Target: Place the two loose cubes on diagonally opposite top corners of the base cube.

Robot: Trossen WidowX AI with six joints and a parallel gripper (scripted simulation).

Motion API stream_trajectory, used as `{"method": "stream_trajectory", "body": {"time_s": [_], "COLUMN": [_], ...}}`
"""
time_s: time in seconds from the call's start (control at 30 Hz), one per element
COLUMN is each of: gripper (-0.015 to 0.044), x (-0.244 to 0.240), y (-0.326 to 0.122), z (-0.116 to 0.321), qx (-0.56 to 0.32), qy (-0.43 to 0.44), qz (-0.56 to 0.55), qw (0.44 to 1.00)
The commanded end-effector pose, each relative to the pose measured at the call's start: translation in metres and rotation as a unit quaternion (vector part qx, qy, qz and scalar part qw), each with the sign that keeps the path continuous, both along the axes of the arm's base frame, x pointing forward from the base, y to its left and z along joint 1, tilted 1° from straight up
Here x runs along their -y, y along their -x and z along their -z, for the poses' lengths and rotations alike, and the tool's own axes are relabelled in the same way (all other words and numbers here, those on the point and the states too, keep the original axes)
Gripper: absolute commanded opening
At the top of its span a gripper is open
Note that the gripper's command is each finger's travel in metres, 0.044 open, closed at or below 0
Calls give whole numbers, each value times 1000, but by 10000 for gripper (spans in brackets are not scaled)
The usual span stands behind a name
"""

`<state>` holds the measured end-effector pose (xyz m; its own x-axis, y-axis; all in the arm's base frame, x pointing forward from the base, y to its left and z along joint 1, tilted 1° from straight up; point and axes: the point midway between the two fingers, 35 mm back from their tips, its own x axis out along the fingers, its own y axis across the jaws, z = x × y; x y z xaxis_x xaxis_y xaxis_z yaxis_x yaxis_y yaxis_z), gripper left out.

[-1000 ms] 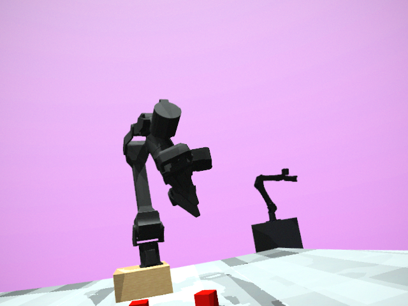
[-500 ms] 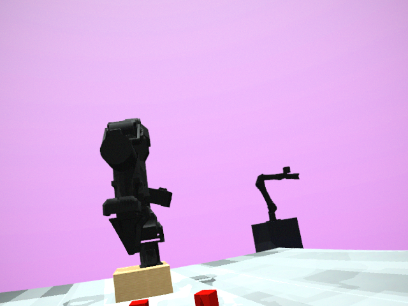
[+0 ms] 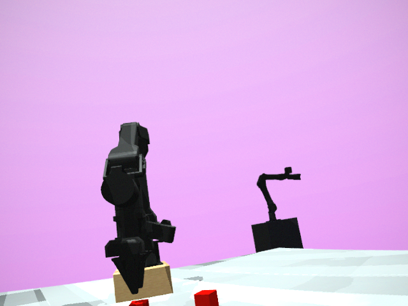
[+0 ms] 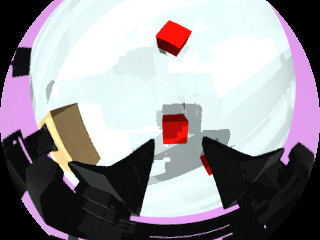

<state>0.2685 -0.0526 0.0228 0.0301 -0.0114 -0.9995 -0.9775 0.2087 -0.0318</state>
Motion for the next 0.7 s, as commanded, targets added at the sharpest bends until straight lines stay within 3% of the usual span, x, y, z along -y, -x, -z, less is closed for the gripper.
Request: {"method": "stream_trajectory", "body": {"time_s": [0.0, 0.67], "gripper": [265, 265], "x": [0, 1], "y": [2, 1], "z": [6, 37], "qx": [-4, -4], "qy": [1, 1], "qz": [-3, -3], "qw": [1000, 1000]}}
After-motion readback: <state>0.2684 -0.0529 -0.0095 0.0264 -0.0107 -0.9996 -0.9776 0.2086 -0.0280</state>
